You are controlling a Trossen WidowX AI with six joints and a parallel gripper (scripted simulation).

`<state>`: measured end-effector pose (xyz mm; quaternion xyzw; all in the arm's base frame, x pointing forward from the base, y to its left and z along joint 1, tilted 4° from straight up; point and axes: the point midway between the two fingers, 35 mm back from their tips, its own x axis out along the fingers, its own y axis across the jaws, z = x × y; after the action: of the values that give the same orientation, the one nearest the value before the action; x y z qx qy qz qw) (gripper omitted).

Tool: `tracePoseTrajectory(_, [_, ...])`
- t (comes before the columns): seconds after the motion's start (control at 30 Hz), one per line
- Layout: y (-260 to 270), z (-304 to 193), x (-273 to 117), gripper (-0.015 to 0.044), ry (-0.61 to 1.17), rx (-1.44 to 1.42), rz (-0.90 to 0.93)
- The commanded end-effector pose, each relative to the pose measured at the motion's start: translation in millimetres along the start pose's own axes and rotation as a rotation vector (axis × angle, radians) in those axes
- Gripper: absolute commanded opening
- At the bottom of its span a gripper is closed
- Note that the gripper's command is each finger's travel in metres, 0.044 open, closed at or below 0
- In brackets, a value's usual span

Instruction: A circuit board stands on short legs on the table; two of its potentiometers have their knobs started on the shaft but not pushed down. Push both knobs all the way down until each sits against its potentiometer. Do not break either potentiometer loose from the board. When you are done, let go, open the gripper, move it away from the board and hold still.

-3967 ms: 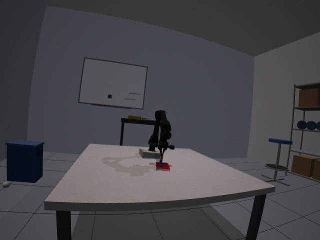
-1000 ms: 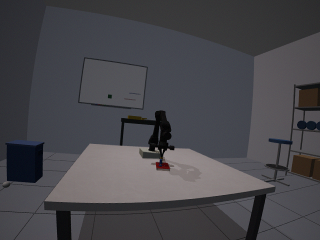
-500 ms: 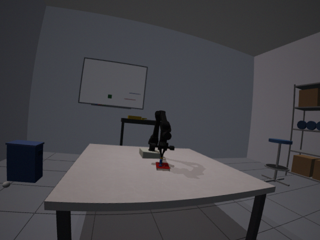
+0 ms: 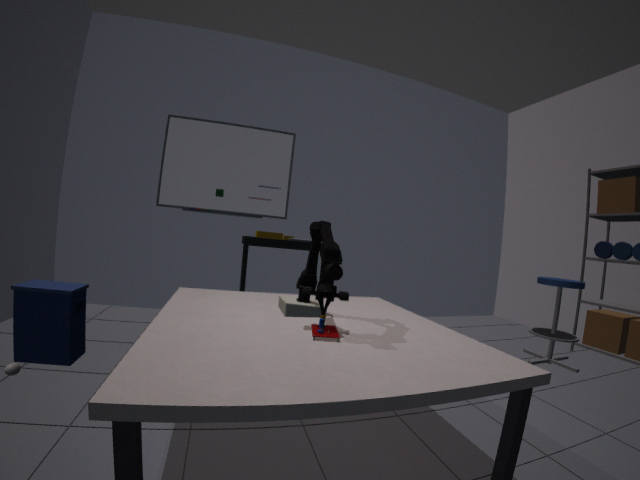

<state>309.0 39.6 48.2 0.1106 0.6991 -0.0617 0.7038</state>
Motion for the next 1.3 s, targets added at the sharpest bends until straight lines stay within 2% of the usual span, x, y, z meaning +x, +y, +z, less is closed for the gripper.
tracePoseTrajectory(0.0, [1, 1, 7, 0.0, 0.007, 0.0, 0.001])
tracePoseTrajectory(0.77, [1, 1, -19, 0.0, 0.007, 0.0, 0.001])
tracePoseTrajectory(1.03, [0, -1, -12, 0.021, 0.02, 0.004, -0.007])
tracePoseTrajectory(1.27, [-10, 31, -27, 0.0026, -0.104, -0.016, -0.001])
